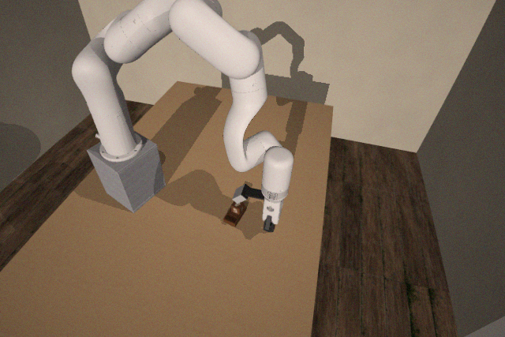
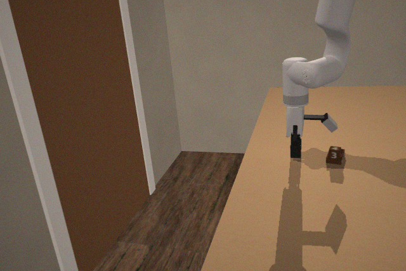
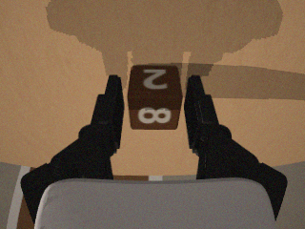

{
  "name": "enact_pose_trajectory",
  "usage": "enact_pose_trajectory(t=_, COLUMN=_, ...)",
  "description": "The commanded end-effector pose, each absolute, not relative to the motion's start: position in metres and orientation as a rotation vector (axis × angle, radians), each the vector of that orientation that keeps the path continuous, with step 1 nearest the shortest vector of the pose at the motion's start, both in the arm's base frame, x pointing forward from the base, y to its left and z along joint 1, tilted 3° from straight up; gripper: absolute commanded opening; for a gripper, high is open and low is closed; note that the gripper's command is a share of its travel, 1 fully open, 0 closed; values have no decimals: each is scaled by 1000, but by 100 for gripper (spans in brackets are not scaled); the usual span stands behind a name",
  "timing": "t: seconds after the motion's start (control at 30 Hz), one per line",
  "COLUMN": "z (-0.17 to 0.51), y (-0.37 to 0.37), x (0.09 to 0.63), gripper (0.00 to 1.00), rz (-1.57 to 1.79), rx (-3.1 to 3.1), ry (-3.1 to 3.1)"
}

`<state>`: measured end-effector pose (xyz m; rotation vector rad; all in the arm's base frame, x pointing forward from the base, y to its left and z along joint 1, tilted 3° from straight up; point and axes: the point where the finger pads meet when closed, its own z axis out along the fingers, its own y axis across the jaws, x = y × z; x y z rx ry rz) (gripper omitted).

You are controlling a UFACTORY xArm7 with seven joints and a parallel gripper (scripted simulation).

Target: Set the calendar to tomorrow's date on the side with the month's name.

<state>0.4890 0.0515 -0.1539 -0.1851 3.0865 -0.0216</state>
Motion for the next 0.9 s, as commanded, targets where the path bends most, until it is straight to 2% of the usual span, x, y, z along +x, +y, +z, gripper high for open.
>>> enact_pose_trajectory(t=0.0, z=-153, y=52, x=491, gripper=49, rz=-21, rx=-185, ry=3083)
enact_pose_trajectory(t=0.77, z=-153, y=52, x=491, gripper=49, rz=-21, rx=-185, ry=3083)
enact_pose_trajectory(t=0.8, z=-153, y=52, x=491, gripper=29, rz=-21, rx=-185, ry=3083)
enact_pose_trajectory(t=0.87, z=-153, y=52, x=491, gripper=29, rz=-21, rx=-185, ry=3083)
